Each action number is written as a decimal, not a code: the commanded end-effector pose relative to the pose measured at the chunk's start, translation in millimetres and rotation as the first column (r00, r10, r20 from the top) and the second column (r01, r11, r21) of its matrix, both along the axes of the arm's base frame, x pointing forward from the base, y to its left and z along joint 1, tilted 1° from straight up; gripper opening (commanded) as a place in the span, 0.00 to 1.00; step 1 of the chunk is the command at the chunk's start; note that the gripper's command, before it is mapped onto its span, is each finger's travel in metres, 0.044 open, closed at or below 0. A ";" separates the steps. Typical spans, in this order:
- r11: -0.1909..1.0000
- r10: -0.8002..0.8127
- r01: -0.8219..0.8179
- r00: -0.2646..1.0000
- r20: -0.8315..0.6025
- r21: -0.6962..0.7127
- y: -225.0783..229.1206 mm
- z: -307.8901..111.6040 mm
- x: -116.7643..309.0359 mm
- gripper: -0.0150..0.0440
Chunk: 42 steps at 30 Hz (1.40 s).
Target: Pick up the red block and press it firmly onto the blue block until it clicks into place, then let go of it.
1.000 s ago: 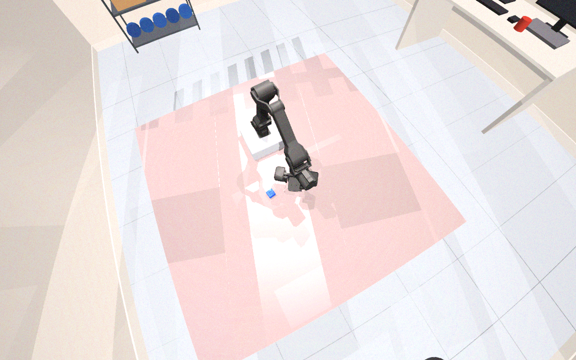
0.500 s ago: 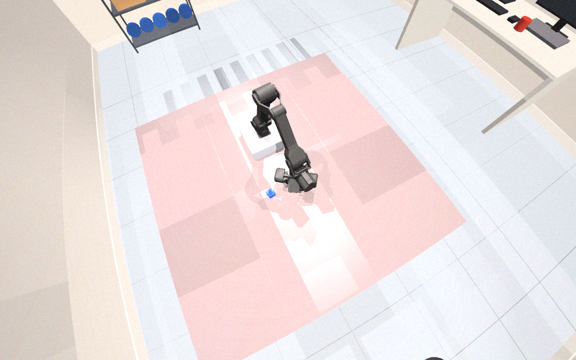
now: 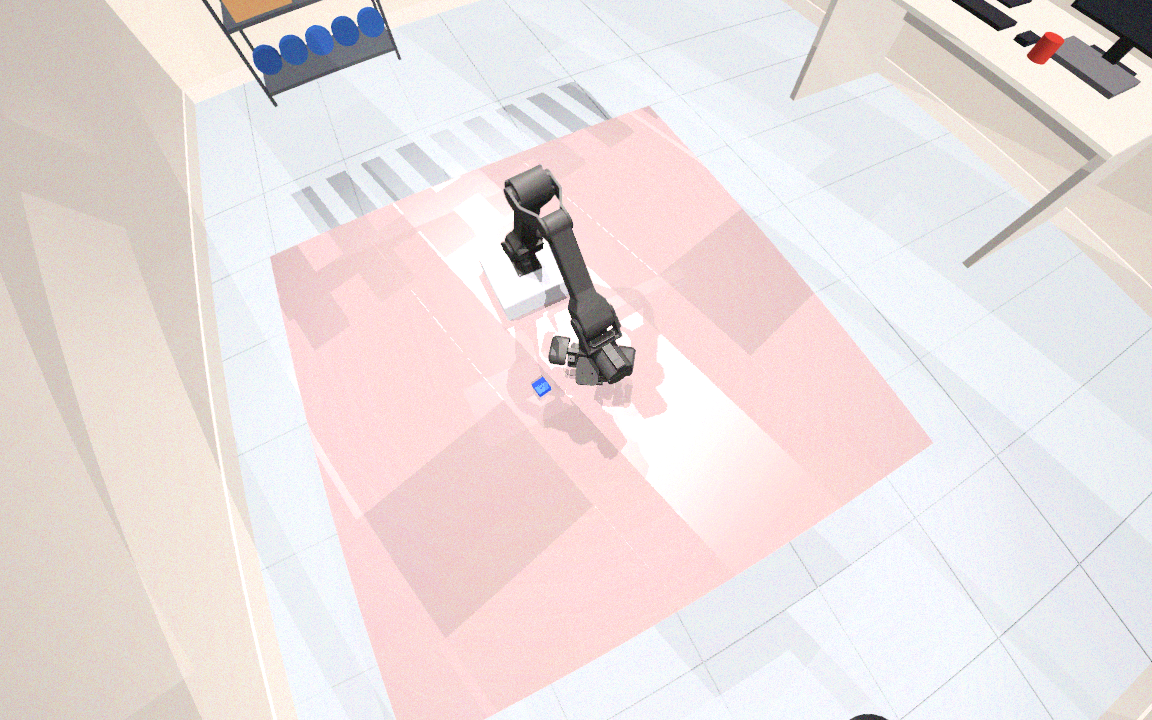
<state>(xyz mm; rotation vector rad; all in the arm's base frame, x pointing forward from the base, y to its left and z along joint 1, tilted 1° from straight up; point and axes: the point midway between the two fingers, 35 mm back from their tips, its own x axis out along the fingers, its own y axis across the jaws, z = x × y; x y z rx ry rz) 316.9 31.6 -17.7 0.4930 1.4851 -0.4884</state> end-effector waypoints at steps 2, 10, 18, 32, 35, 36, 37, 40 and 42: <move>1.000 -0.003 0.003 1.000 -0.001 0.003 0.3 -0.7 -0.4 0.28; 1.000 -0.003 0.003 1.000 0.000 0.003 -1.8 28.1 4.4 0.25; 1.000 -0.003 0.003 1.000 0.000 0.002 -4.9 65.1 5.9 0.25; 1.000 -0.003 0.003 1.000 0.000 0.002 -10.0 119.6 -1.2 0.25; 1.000 -0.007 0.007 1.000 0.000 0.002 -10.7 119.2 -1.1 0.25; 1.000 -0.022 0.022 1.000 0.000 0.002 -12.9 118.0 -0.9 0.25; 0.999 -0.046 0.046 0.999 0.000 0.002 -16.6 116.1 -0.5 0.25; 0.991 -0.132 0.132 0.991 0.001 0.003 -30.0 109.0 0.3 0.25; 0.982 -0.188 0.188 0.982 0.001 0.004 -38.9 104.4 0.5 0.25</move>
